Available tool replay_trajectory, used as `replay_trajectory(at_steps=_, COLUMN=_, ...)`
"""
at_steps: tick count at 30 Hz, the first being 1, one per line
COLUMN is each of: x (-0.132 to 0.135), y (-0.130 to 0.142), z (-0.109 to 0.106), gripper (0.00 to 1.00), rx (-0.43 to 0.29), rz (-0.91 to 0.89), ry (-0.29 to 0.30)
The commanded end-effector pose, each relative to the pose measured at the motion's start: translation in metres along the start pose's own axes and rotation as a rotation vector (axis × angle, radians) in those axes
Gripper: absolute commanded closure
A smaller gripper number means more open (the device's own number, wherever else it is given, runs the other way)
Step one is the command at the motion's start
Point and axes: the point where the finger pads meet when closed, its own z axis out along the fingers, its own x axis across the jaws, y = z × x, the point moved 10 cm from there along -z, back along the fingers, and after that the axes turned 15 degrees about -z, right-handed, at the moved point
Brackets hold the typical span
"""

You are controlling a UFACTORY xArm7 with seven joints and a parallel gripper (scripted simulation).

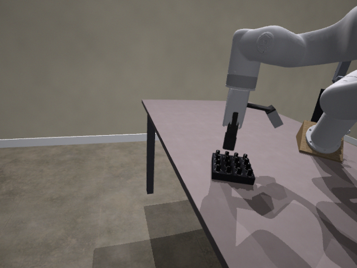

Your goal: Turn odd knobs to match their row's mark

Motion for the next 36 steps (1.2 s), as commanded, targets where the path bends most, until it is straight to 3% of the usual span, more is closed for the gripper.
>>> replay_trajectory(at_steps=1, x=-0.0002, y=0.0006, z=0.0029, gripper=0.81, rx=-0.003, rz=0.000, ry=0.000)
replay_trajectory(at_steps=36, x=-0.0001, y=0.0007, z=0.0098, gripper=0.81, rx=-0.003, rz=0.000, ry=0.000)
